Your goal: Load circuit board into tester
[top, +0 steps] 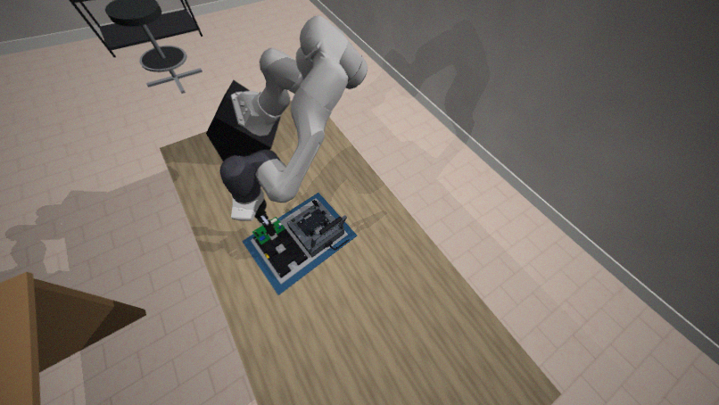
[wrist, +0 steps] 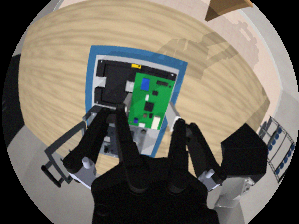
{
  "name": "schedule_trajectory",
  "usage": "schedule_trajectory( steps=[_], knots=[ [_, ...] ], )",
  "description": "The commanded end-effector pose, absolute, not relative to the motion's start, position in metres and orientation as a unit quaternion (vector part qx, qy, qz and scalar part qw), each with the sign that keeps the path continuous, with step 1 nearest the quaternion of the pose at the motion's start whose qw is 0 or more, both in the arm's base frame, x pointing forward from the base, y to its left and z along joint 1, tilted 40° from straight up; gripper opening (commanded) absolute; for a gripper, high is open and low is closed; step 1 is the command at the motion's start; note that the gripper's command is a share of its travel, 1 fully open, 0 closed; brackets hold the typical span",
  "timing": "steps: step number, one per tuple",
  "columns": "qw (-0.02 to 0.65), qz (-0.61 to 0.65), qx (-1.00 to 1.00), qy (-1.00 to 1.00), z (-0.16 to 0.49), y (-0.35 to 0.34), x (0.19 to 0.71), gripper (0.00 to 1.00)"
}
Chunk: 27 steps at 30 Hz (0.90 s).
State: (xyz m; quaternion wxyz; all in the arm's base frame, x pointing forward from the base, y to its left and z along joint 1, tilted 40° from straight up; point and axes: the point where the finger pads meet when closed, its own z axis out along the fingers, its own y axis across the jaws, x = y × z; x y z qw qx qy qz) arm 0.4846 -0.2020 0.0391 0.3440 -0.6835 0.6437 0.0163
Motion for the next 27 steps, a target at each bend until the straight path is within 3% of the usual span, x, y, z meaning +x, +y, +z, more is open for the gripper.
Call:
schedule_trajectory(
  steps=[1,27],
  knots=[
    [0.344,0.018,-0.682,0.645,0.0395,-0.2028,0.4832,0.46],
    [0.344,0.019,-0.679,0.648,0.0402,-0.202,0.4833,0.46]
  ],
)
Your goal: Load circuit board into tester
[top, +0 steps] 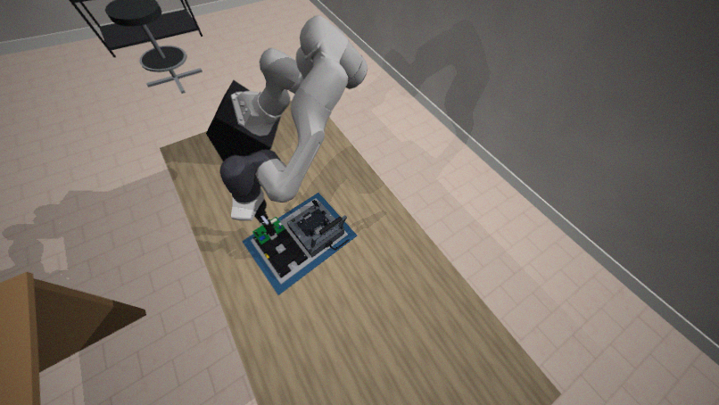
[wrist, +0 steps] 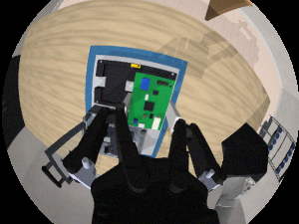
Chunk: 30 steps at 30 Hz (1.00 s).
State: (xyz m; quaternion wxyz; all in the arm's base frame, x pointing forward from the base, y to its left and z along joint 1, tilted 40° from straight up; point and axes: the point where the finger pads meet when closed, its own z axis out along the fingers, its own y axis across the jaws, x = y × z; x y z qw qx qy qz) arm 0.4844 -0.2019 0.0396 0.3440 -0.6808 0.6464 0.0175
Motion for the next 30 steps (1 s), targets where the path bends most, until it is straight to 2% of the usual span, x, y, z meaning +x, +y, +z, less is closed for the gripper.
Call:
schedule_trajectory(
  steps=[1,30],
  knots=[
    [0.344,0.019,-0.679,0.648,0.04,-0.202,0.483,0.46],
    [0.344,0.019,-0.679,0.648,0.074,-0.162,0.488,0.46]
  ],
)
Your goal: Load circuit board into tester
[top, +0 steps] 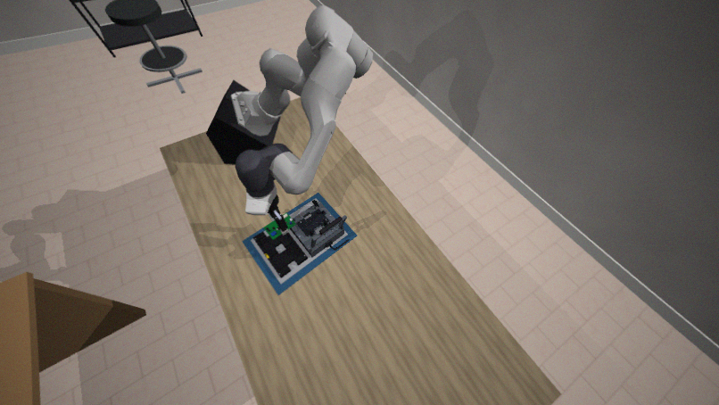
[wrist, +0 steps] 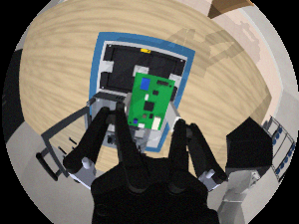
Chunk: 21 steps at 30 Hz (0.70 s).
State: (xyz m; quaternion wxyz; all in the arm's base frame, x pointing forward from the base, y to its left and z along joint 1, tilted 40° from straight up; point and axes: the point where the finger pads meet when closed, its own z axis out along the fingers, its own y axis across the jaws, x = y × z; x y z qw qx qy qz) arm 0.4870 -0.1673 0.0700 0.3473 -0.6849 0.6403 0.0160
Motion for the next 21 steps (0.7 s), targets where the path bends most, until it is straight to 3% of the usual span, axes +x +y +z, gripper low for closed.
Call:
schedule_trajectory(
  steps=[1,21],
  knots=[
    [0.344,0.019,-0.679,0.648,0.077,-0.159,0.488,0.46],
    [0.344,0.019,-0.679,0.648,0.114,-0.116,0.493,0.46]
  ],
)
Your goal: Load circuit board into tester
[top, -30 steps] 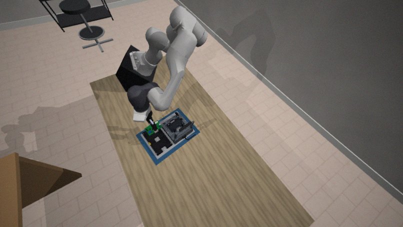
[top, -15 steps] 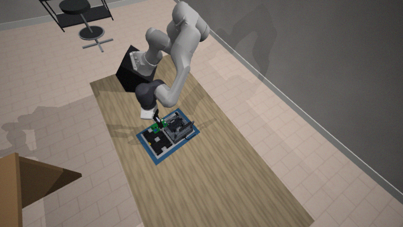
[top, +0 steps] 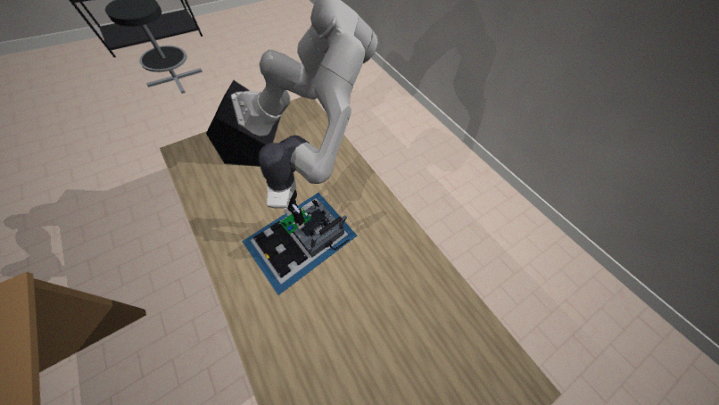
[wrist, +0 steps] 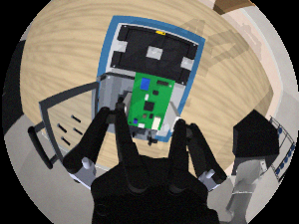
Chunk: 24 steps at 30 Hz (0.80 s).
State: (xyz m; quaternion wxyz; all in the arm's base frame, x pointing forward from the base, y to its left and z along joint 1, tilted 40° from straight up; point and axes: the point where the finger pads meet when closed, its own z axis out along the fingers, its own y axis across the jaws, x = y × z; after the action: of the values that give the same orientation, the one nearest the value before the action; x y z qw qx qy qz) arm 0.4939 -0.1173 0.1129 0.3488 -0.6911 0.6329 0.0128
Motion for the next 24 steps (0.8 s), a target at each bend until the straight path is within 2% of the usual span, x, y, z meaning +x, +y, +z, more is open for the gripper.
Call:
schedule_trajectory(
  steps=[1,24],
  knots=[
    [0.344,0.019,-0.679,0.648,0.116,-0.113,0.494,0.46],
    [0.344,0.019,-0.679,0.648,0.151,-0.072,0.498,0.46]
  ],
)
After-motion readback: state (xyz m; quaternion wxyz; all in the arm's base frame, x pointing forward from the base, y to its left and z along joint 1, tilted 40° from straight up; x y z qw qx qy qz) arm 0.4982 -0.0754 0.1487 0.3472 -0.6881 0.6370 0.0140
